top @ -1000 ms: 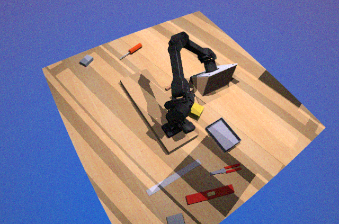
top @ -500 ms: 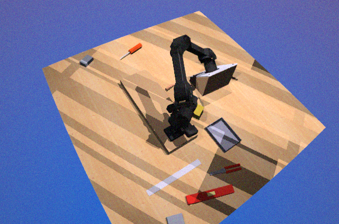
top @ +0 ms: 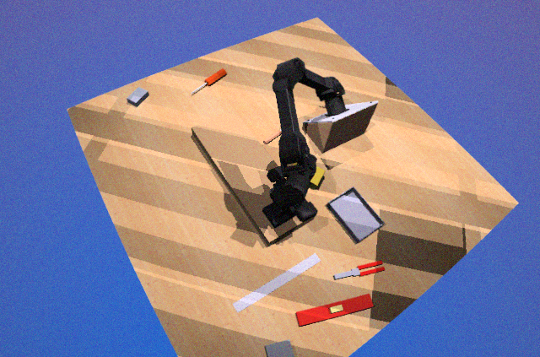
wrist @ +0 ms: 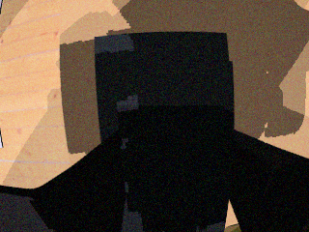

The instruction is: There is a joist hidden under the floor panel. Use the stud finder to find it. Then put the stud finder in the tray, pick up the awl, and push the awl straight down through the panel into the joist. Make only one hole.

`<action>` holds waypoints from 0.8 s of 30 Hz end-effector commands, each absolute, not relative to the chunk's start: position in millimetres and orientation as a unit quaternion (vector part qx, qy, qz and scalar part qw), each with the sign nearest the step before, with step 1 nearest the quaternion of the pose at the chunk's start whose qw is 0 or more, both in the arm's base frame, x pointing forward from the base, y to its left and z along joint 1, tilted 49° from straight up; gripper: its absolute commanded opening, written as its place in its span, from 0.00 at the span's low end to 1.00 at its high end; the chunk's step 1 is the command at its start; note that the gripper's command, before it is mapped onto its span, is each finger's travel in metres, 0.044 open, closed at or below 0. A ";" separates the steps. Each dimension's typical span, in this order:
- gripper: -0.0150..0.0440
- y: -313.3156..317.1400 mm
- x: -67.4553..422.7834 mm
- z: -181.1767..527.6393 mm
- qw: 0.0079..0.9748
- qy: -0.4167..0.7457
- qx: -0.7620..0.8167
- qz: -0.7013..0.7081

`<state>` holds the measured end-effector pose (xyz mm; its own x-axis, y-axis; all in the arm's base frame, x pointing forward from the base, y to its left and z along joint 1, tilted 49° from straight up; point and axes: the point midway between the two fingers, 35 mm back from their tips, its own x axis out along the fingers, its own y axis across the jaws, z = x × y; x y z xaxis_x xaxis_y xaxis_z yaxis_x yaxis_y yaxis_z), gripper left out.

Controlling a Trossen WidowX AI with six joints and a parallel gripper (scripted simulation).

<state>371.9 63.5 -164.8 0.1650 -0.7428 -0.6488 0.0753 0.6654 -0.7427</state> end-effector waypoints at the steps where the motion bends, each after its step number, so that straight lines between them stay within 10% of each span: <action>1: 0.25 65.4 371.5 -166.9 0.707 0.578 -0.287 -0.289; 24: 0.25 43.4 369.1 -143.4 0.706 0.578 -0.288 -0.290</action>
